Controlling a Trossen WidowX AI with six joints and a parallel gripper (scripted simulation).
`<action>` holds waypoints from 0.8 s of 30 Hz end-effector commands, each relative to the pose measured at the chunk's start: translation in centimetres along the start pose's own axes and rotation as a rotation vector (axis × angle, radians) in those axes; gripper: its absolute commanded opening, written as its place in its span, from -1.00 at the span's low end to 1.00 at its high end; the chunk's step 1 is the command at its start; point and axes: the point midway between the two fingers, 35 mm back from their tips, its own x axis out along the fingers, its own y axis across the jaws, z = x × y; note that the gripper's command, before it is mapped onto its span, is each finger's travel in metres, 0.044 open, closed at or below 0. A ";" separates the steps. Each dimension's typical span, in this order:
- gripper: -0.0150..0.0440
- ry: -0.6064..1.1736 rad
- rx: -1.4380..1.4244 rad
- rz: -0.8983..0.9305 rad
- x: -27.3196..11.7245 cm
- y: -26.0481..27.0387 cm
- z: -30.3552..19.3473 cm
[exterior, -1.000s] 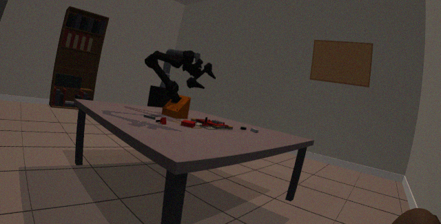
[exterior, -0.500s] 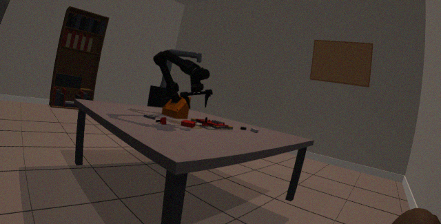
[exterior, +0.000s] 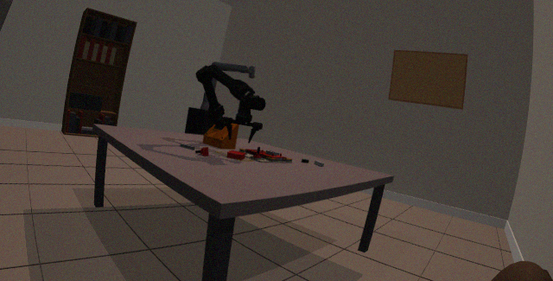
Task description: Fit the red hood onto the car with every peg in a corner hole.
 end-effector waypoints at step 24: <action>1.00 -0.002 0.004 -0.004 1.7 0.0 0.1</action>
